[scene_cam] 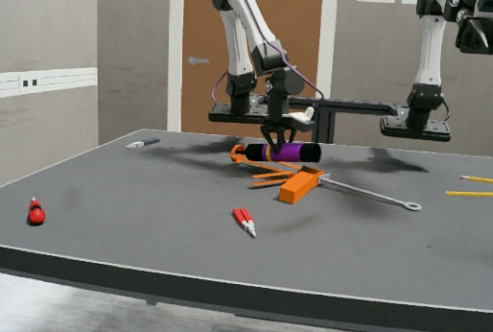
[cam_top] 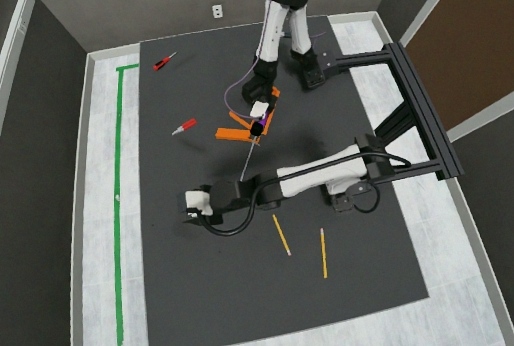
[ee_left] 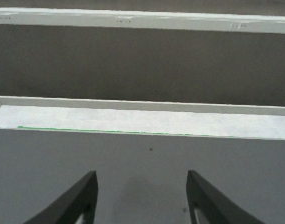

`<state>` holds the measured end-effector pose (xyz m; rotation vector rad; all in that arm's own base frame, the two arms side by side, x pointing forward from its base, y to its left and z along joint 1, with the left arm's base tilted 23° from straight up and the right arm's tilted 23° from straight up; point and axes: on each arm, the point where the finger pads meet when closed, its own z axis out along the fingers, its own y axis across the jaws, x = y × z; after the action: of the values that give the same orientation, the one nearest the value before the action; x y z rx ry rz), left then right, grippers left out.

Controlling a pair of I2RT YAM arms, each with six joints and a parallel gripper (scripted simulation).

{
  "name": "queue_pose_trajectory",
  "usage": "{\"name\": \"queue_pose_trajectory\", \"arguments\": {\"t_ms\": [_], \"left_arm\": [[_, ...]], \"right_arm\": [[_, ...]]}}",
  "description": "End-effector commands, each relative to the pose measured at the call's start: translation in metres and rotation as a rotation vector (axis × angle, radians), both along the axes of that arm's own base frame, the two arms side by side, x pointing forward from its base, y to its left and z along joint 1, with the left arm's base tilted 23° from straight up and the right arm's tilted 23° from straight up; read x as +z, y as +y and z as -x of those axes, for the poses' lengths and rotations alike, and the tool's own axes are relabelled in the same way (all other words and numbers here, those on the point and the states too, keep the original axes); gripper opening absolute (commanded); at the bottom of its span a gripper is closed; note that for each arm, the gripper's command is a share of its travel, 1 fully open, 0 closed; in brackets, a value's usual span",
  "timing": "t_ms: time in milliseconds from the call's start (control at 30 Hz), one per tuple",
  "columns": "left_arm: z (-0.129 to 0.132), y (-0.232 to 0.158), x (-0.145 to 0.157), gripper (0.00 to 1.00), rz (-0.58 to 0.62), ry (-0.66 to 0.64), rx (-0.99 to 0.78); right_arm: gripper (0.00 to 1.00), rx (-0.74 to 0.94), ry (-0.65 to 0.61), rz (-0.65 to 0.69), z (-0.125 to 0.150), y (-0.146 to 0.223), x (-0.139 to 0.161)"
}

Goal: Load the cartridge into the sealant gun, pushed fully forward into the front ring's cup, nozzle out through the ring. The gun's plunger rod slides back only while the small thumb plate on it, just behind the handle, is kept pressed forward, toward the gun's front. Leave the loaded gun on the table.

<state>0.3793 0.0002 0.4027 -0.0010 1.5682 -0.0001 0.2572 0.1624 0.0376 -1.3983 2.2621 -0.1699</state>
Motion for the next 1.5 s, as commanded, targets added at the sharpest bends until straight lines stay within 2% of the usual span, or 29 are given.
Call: {"name": "queue_pose_trajectory", "arguments": {"t_ms": [0, 1000, 1133, 1467], "left_arm": [[0.009, -0.003, 0.017, 0.5, 0.01, -0.028, -0.004], [0.009, -0.003, 0.017, 0.5, 0.01, -0.028, -0.004], [0.009, -0.003, 0.017, 0.5, 0.01, -0.028, -0.004], [0.009, -0.003, 0.017, 0.5, 0.01, -0.028, -0.004]], "right_arm": [[0.0, 0.022, -0.068, -0.065, -0.01, 0.01, 0.021], [0.0, 0.025, -0.066, -0.059, 0.002, -0.014, 0.006], [0.0, 0.033, -0.099, -0.083, -0.007, -0.004, 0.021], [0.0, 0.029, -0.091, -0.079, -0.008, -0.004, 0.017]]}}
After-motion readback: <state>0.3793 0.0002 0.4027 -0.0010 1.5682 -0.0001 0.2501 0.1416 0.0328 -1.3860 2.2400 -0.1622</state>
